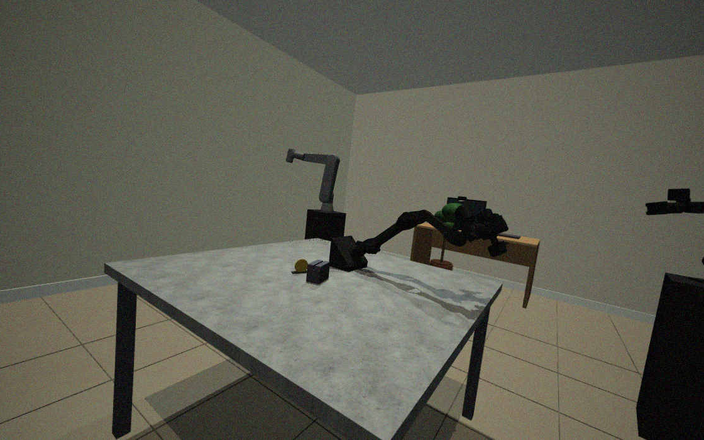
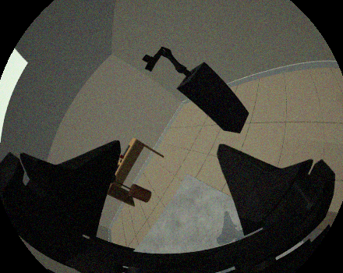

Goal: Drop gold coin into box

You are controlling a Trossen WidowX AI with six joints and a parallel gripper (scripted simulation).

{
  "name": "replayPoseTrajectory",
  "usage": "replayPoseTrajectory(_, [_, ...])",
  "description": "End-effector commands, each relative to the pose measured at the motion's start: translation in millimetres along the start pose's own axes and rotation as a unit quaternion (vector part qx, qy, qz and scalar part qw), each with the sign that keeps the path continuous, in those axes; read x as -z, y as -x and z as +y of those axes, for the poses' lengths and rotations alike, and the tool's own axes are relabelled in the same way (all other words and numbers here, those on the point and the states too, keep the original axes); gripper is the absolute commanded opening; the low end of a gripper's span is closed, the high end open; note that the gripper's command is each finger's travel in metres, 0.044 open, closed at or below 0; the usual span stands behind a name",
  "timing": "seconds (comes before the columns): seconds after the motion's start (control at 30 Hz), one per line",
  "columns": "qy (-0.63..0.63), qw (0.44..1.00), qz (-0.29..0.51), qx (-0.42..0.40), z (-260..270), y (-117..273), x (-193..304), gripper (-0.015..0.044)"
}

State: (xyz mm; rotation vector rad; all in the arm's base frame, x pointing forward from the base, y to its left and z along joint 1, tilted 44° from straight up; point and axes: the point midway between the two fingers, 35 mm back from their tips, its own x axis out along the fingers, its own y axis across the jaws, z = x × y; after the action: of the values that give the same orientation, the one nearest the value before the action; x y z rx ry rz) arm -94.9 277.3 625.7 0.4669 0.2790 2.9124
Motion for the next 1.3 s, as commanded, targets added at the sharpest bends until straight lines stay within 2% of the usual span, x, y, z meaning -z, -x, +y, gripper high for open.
replayPoseTrajectory(0.0, [-0.001,1.0,-0.004,0.001,-1.5,0.6,-0.7,0.0374])
replayPoseTrajectory(0.1, [-0.015,0.998,-0.052,0.024,-27.9,13.6,-9.5,0.0295])
replayPoseTrajectory(0.27, [-0.032,0.988,-0.09,0.121,-90.8,60.5,-18.0,0.0164])
replayPoseTrajectory(0.7, [-0.048,0.942,-0.166,0.288,-166.9,178.9,-26.8,0.0161])
replayPoseTrajectory(0.97, [-0.067,0.88,-0.206,0.423,-204.6,289.2,-14.0,0.0161])
replayPoseTrajectory(1.27, [-0.106,0.775,-0.229,0.579,-217.7,437.2,34.1,0.0161])
